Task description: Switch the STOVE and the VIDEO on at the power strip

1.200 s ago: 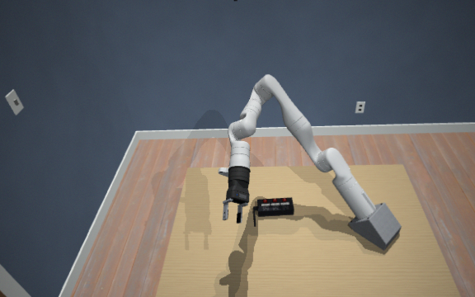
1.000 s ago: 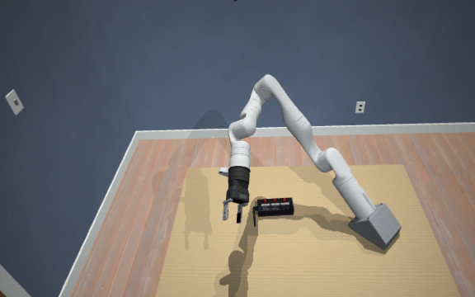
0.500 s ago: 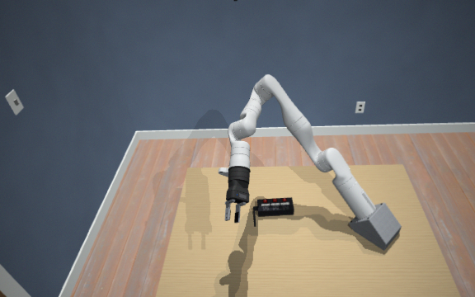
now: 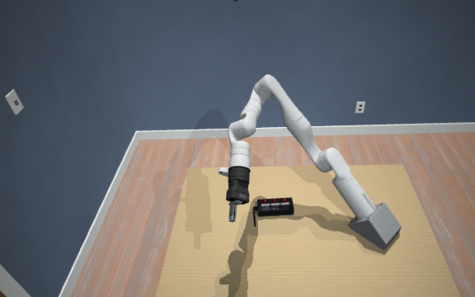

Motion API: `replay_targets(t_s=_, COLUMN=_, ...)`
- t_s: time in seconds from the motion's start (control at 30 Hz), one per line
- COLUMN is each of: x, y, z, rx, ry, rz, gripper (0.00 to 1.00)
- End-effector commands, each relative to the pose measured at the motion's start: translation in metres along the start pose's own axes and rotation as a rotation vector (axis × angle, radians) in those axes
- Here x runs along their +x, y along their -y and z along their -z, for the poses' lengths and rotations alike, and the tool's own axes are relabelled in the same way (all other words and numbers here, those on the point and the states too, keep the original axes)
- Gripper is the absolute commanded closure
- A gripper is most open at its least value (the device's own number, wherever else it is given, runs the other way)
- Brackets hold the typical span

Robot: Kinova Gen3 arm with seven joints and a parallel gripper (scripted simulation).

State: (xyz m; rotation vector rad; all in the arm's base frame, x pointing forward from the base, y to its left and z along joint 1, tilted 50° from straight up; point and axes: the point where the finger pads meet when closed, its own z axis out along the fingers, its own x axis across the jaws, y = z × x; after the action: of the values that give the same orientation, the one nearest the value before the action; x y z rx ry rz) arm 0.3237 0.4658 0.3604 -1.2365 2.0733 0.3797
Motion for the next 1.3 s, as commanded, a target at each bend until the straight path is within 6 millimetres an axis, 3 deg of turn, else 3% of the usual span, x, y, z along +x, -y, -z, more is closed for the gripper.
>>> replay_targets(t_s=0.0, x=-0.001, y=-0.001, z=0.000, rx=-0.001, ry=0.002, rz=0.001, gripper=1.00)
replay_targets(t_s=0.47, x=0.001, y=-0.001, z=0.000, rx=0.000, ry=-0.003, rz=0.008, gripper=1.00)
replay_targets(t_s=0.67, x=0.012, y=0.002, z=0.000, rx=0.010, ry=-0.032, rz=0.049, gripper=1.00)
replay_targets(t_s=0.97, x=0.056, y=0.014, z=0.003, rx=0.041, ry=-0.150, rz=0.213, gripper=1.00)
replay_targets(t_s=1.03, x=0.056, y=0.014, z=0.003, rx=0.041, ry=-0.150, rz=0.213, gripper=1.00)
replay_targets(t_s=1.27, x=0.112, y=0.033, z=0.014, rx=0.063, ry=-0.313, rz=0.431, gripper=1.00)
